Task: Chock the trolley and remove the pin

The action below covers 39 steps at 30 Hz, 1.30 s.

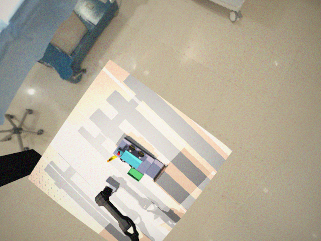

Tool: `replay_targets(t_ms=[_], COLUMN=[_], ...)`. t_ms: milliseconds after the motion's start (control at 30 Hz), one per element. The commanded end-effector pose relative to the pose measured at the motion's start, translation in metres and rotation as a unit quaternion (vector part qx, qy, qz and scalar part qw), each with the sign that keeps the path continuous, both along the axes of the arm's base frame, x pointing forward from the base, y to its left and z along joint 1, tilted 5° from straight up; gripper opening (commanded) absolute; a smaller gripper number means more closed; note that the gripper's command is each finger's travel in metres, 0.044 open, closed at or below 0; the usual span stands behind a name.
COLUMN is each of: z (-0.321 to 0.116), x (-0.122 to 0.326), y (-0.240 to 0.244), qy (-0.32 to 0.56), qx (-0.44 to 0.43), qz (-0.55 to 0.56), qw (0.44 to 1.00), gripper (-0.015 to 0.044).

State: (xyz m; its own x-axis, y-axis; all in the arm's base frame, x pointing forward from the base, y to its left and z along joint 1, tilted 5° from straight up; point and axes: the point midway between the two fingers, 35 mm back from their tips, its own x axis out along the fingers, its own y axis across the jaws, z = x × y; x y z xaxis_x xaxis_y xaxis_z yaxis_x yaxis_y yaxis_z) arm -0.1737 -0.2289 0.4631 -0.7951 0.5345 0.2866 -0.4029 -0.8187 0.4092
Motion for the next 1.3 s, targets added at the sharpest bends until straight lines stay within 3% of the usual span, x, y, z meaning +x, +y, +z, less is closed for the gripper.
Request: replay_targets(t_ms=[0,200,367,667,967,1267], z=[0.027,0.047,0.049,0.025,-0.050,-0.164], x=[0.008,0.031,0.048,0.120,0.216,0.304], y=[0.068,0.161,0.206,0.331,0.423,0.459], qy=[0.006,-0.006,-0.020,-0.053,-0.121,-0.215], qx=[-0.032,-0.067,-0.081,-0.183,-0.312,-0.459], qz=[-0.068,-0.170,-0.223,-0.360,-0.463,-0.491], qw=[0.997,0.983,0.971,0.913,0.821,0.709], gripper=[0.0190,0.0190,0.0190,0.0190,0.0190,0.0190])
